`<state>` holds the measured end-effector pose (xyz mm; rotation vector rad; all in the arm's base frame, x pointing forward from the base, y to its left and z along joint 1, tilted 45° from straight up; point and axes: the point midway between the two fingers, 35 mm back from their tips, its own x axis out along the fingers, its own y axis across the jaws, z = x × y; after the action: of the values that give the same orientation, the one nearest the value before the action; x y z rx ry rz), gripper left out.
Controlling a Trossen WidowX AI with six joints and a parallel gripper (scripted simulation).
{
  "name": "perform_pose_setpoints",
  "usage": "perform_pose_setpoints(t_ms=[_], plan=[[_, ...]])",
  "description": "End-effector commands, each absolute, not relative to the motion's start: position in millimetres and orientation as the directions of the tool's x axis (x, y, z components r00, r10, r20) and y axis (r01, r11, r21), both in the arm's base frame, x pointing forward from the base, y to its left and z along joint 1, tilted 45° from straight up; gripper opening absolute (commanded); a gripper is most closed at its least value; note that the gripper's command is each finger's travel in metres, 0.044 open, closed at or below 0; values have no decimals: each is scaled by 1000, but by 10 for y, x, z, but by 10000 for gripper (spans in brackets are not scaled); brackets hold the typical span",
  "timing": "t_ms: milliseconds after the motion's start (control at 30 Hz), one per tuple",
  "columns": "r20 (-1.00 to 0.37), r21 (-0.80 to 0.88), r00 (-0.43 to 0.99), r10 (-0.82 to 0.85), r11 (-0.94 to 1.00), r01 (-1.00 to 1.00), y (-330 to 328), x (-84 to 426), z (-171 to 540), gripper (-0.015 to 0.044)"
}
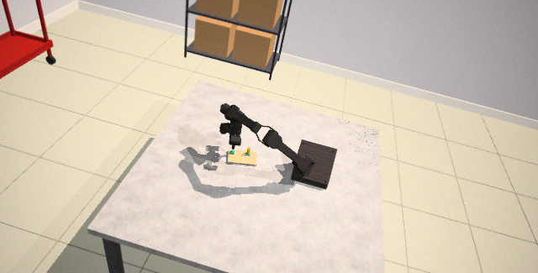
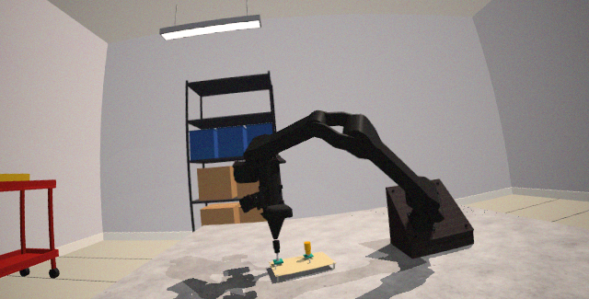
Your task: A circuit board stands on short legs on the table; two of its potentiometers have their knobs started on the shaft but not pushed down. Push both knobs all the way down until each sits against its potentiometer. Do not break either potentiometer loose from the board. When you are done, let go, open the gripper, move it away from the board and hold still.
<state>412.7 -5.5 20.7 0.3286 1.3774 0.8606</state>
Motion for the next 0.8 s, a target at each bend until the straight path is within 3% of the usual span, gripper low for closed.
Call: perform_pose_setpoints(t_ms=[0, 767], plan=[[-713, 671, -44, 700, 663, -332, -40, 4119, 194, 0], [-713, 671, -44, 700, 663, -332, -17, 4118, 170, 0]])
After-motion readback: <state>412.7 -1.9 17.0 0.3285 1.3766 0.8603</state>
